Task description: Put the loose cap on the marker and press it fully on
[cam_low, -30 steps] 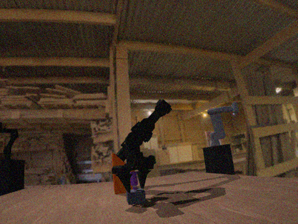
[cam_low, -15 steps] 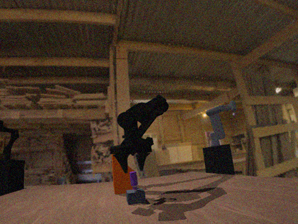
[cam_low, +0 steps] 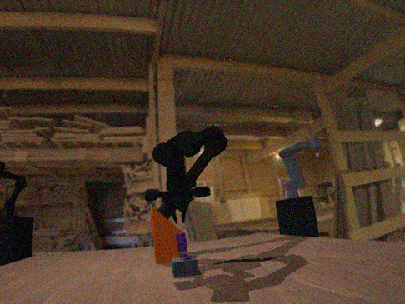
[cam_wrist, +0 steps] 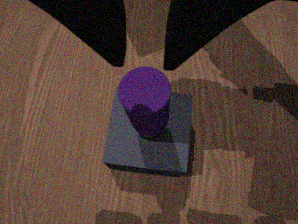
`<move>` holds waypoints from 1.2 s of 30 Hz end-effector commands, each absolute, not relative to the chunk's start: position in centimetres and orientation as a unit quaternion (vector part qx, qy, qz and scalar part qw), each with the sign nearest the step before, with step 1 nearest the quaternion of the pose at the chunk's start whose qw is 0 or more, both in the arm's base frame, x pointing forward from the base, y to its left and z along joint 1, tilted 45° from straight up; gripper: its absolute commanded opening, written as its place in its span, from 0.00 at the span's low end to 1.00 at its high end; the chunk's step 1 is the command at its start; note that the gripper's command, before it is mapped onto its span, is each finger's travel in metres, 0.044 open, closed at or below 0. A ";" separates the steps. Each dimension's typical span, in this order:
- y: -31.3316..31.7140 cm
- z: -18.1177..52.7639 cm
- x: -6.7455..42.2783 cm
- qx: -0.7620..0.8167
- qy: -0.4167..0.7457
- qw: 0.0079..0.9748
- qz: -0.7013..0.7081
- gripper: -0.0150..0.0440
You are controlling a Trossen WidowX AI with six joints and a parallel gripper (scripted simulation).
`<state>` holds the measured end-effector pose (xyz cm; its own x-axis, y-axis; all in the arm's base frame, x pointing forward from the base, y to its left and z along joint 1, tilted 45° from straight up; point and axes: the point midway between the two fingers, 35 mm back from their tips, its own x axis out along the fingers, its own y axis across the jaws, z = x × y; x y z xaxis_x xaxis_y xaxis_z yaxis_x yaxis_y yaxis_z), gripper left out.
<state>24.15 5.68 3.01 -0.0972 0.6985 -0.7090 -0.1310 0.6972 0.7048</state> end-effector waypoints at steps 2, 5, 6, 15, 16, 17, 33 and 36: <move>5.5 3.1 24.2 0.223 0.672 0.633 0.314 0.25; 5.5 3.1 24.2 0.223 0.672 0.633 0.314 0.25; 5.5 3.1 24.2 0.223 0.672 0.633 0.314 0.25; 5.8 2.9 24.2 0.223 0.672 0.633 0.314 0.25; 5.9 2.8 24.2 0.223 0.672 0.633 0.314 0.25; 6.0 2.7 24.2 0.223 0.672 0.633 0.314 0.25; 7.5 1.1 23.9 0.223 0.671 0.633 0.314 0.25; 7.8 0.8 23.9 0.223 0.671 0.633 0.314 0.25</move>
<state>24.16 7.41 1.26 -0.0935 0.6945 -0.7134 -0.1052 0.7056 0.7007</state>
